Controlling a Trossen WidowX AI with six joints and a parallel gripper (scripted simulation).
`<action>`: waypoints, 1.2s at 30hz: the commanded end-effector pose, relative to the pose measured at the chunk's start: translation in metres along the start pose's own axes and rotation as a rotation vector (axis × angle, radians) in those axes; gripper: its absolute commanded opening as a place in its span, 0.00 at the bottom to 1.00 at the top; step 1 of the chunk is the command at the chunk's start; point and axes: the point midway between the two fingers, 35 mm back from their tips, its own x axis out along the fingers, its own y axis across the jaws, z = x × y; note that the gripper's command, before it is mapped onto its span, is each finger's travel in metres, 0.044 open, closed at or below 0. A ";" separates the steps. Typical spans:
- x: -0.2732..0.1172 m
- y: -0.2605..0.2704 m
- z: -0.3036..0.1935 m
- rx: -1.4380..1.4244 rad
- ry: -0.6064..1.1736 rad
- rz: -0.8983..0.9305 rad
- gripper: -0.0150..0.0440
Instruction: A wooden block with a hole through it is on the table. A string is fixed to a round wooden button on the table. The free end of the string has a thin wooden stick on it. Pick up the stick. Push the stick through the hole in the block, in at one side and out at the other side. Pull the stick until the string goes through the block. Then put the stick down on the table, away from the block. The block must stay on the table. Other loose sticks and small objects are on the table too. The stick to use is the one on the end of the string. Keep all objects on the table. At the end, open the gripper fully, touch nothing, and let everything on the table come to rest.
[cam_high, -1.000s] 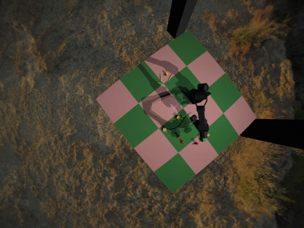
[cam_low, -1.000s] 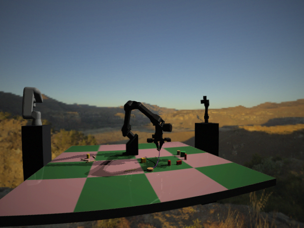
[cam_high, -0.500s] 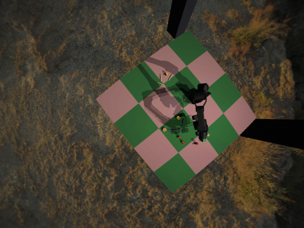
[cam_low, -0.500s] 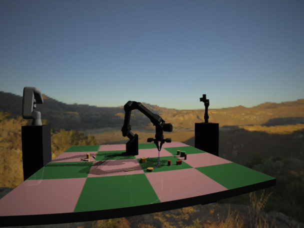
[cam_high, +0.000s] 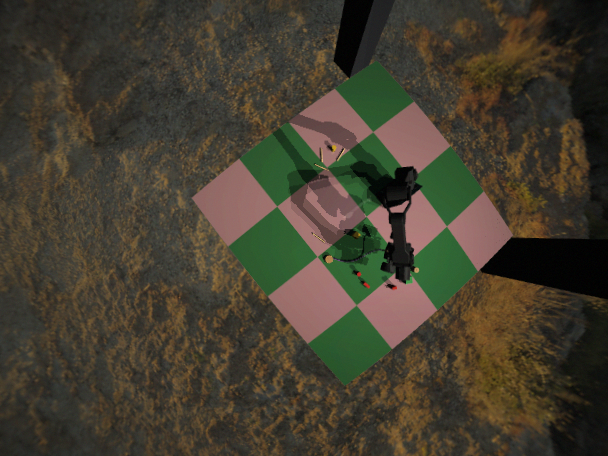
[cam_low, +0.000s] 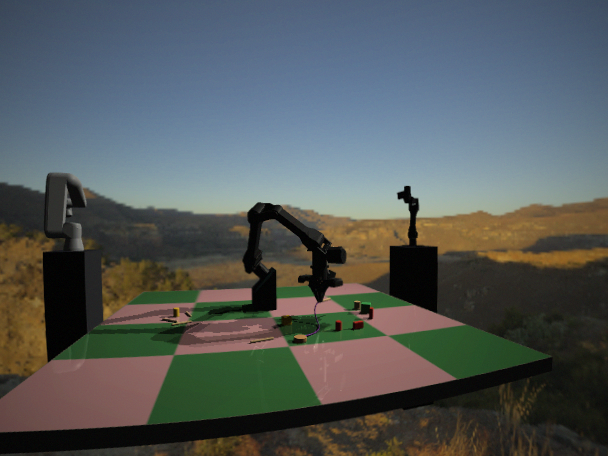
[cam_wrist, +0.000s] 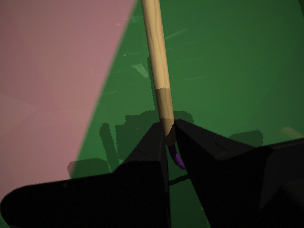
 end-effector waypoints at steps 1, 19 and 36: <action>0.000 -0.004 -0.004 0.162 0.004 0.001 0.25; 0.000 -0.015 -0.013 0.821 0.004 -0.001 0.25; -0.001 -0.026 -0.023 1.443 0.003 -0.003 0.25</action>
